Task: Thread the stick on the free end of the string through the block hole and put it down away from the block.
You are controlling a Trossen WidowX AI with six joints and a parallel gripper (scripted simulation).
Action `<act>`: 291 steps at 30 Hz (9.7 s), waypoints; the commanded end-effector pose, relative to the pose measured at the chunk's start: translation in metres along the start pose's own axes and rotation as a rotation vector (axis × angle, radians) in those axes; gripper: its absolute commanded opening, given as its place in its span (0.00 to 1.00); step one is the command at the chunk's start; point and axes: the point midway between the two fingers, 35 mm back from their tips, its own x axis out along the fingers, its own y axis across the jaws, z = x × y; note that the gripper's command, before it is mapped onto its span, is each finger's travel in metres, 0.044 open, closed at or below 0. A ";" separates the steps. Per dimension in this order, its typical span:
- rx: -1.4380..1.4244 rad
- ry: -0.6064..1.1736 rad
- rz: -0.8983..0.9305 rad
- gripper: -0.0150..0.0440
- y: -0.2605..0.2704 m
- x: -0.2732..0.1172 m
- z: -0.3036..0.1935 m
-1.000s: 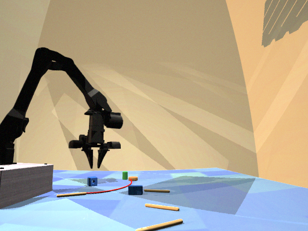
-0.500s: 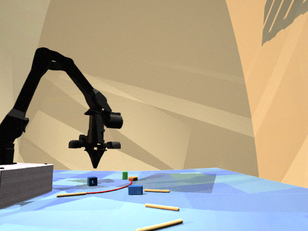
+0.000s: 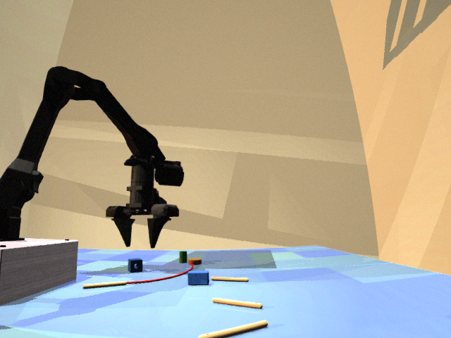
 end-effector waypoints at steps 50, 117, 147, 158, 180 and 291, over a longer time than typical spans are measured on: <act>3.813 -0.023 -0.020 1.00 -0.047 -0.001 -0.108; 3.813 -0.022 -0.021 0.46 -0.047 0.060 -0.109; 3.810 -0.024 -0.013 0.25 -0.049 0.041 -0.107; 3.810 -0.024 -0.013 0.25 -0.050 0.026 -0.106; 3.810 -0.023 -0.013 0.25 -0.048 -0.001 -0.107; 2.868 0.326 -0.307 0.25 -0.057 -0.079 -0.037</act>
